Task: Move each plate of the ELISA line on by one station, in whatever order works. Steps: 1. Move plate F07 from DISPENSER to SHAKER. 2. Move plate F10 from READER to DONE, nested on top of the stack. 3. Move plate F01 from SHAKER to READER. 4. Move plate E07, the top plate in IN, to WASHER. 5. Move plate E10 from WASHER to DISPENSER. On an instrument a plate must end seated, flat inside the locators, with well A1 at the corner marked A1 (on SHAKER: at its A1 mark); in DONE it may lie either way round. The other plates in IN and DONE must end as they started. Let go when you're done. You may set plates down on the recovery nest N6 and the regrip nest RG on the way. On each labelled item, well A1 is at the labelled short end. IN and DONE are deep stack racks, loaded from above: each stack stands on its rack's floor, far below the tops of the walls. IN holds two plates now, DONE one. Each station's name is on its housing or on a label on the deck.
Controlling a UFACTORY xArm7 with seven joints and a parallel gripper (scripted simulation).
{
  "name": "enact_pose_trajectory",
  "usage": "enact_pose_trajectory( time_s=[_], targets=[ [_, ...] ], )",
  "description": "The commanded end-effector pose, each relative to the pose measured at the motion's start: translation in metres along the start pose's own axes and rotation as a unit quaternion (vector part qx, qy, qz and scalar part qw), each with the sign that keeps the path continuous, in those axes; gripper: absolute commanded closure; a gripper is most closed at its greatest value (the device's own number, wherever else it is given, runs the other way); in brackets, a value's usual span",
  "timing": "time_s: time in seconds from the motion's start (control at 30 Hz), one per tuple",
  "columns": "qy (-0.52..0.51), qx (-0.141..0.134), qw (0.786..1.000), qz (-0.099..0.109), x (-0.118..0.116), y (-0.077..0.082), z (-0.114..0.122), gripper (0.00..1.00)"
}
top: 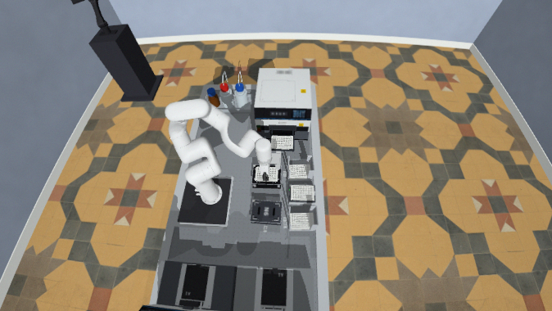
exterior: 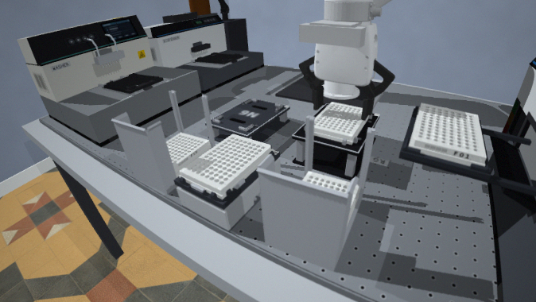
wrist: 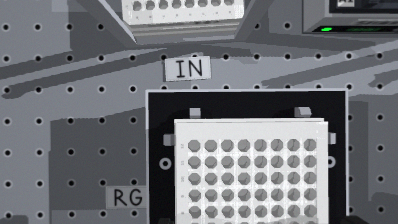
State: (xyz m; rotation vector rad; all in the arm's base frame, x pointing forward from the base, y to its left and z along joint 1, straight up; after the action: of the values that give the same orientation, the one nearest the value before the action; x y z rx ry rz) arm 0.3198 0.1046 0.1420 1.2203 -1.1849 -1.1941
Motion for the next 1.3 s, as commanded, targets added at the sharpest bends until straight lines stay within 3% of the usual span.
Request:
enact_pose_trajectory(
  time_s=[0.0,1.27],
  targets=[
    [0.0,0.001,1.0,-0.001,-0.0002,-0.0027,-0.001,0.0],
    [0.0,0.001,1.0,-0.001,-0.0002,-0.0091,-0.001,0.0]
  ],
)
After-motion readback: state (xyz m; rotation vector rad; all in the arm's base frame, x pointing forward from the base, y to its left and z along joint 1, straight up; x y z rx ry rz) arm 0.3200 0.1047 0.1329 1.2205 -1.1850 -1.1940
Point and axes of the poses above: the point where the finger pads meet when closed, its own y axis back along the fingers, its own x axis across the jaws, z = x × y, the point moved 5 cm from there along y, back along the fingers, and after that the axes turned 2 degrees about y, right-handed, at the moved point
